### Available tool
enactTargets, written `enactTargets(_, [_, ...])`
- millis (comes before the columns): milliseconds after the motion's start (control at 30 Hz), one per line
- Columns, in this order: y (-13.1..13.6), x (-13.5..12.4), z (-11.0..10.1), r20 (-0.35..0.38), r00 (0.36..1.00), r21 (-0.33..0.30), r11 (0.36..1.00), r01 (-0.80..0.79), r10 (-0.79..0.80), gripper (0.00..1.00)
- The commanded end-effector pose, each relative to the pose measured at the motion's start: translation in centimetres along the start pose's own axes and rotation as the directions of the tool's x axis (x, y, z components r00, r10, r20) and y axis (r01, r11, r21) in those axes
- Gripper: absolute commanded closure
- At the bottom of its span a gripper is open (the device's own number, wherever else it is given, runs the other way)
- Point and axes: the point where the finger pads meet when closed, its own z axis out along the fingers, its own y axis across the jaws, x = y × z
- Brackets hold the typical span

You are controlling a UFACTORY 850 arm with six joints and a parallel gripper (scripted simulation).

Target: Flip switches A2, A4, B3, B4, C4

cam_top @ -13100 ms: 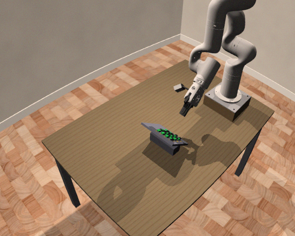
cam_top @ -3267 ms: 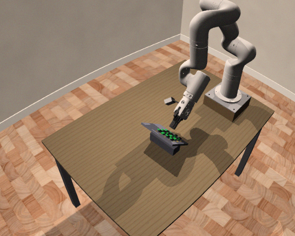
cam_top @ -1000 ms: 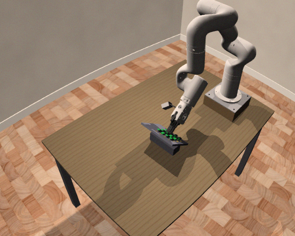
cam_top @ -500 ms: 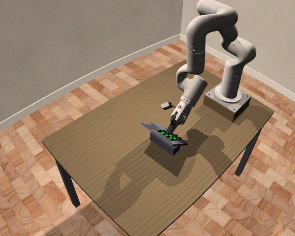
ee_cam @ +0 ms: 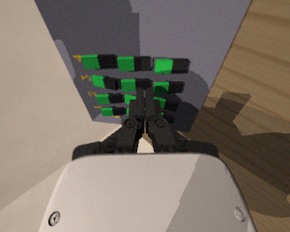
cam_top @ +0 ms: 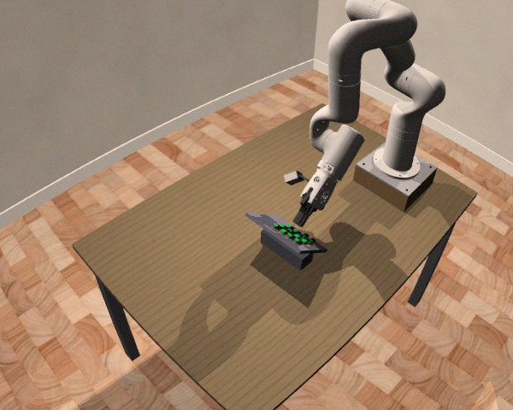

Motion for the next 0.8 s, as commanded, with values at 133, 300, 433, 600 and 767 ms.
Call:
enactTargets(133, [-0.1,0.0,-0.7,0.000,1.000,0.002,1.000,0.000,0.000,1.00])
enactTargets(300, [-0.1,0.0,-0.7,0.000,1.000,0.002,1.000,0.000,0.000,1.00])
enactTargets(433, [-0.1,0.0,-0.7,0.000,1.000,0.002,1.000,0.000,0.000,1.00])
enactTargets(600, [-0.9,0.6,-0.5,0.000,1.000,-0.073,0.997,0.000,0.000,1.00])
enactTargets(767, [-3.1,2.3,-0.2,0.002,1.000,-0.262,0.965,0.000,0.001,1.00])
